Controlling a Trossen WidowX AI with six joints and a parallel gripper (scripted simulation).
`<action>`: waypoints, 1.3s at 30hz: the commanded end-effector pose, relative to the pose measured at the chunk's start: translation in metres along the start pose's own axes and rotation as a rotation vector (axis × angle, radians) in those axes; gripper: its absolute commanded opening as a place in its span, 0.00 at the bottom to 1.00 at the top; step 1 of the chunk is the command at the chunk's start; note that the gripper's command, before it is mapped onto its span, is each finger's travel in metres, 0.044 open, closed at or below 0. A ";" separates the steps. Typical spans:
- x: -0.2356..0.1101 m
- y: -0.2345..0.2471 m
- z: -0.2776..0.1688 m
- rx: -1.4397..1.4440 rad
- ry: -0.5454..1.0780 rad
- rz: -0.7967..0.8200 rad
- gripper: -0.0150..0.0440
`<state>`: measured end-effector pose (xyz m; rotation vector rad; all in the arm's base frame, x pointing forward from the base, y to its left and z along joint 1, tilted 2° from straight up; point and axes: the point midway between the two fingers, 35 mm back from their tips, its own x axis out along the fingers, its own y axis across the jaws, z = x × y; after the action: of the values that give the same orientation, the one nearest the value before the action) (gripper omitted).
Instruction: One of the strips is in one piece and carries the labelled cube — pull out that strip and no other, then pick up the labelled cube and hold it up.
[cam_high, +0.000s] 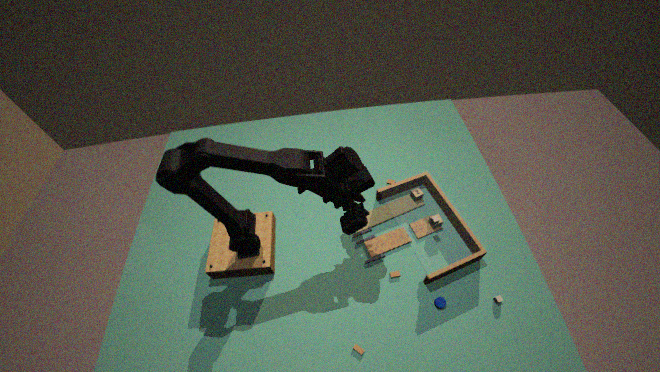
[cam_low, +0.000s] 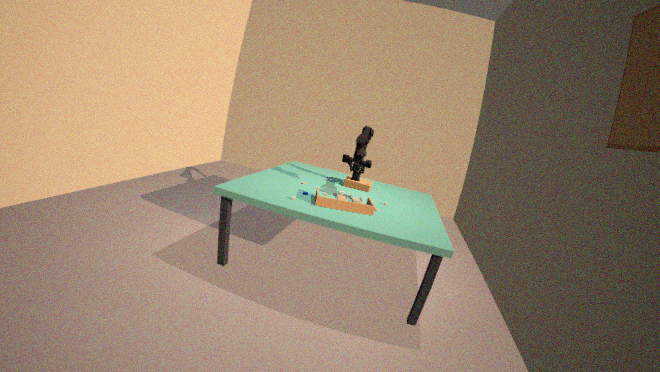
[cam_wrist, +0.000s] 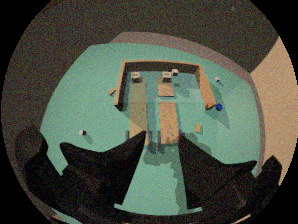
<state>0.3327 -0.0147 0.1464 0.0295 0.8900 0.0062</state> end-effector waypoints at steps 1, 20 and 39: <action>0.025 0.014 -0.001 -0.058 0.191 0.028 0.40; 0.083 0.050 -0.029 -0.204 0.638 0.085 0.25; 0.108 0.050 -0.048 -0.204 0.638 0.085 0.25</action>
<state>0.3660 0.0387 0.0424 -0.1273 1.5128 0.1938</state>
